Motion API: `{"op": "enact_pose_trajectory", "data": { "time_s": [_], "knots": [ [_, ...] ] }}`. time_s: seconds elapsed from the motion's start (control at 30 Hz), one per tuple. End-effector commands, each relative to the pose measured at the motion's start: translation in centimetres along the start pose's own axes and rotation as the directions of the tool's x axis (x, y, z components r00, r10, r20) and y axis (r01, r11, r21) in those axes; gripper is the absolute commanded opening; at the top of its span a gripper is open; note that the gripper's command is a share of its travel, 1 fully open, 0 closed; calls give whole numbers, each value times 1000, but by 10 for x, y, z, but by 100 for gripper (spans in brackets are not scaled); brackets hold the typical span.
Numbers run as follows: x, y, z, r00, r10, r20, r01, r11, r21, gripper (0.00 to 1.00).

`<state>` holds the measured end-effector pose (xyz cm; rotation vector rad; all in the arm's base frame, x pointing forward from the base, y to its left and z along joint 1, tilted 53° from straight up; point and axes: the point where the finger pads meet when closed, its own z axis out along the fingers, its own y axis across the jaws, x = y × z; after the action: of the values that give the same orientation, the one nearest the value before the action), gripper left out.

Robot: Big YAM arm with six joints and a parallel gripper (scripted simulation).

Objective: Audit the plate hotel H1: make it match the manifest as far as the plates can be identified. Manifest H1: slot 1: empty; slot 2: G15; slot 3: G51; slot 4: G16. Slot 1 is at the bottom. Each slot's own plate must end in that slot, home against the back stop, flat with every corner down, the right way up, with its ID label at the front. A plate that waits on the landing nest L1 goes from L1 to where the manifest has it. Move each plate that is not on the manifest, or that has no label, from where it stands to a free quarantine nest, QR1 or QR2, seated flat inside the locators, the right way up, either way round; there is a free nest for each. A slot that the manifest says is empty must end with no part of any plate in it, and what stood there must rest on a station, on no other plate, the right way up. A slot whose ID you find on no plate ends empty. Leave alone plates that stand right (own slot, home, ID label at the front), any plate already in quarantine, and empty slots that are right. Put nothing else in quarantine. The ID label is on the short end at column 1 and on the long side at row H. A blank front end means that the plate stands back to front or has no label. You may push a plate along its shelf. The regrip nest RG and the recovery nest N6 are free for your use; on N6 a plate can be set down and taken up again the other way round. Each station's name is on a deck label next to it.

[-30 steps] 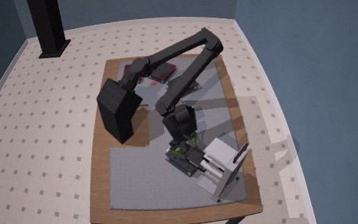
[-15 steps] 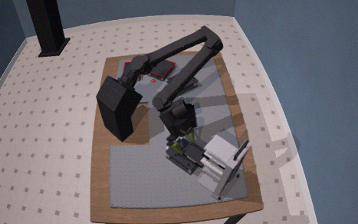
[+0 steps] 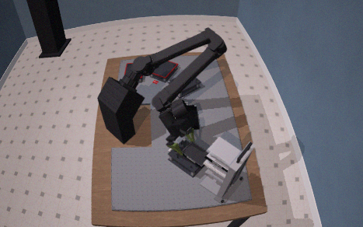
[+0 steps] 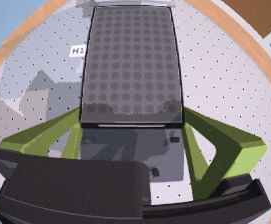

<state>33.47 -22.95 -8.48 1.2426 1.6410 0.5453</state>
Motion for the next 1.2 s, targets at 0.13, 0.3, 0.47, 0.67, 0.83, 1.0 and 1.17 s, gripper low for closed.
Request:
{"op": "enact_pose_trajectory", "data": {
  "time_s": [0.13, 0.3, 0.47, 0.67, 0.83, 1.0, 1.17],
  "knots": [
    [13, 0, -8, 1000, 15, -4, -15, 1000, 4, 86],
    [20, 0, -12, 1000, 15, -5, -15, 1000, 5, 86],
    [20, -3, -16, 1000, 21, 5, -21, 1000, 11, 86],
    [27, -3, -20, 1000, 22, 5, -22, 1000, 12, 86],
    [31, 1, -18, 1000, 12, 2, -12, 1000, 0, 86],
    [28, 2, -15, 1000, 8, 13, -8, 1000, -6, 86],
    [31, -1, -15, 1000, 14, 13, -14, 1000, 2, 86]
  ]
}}
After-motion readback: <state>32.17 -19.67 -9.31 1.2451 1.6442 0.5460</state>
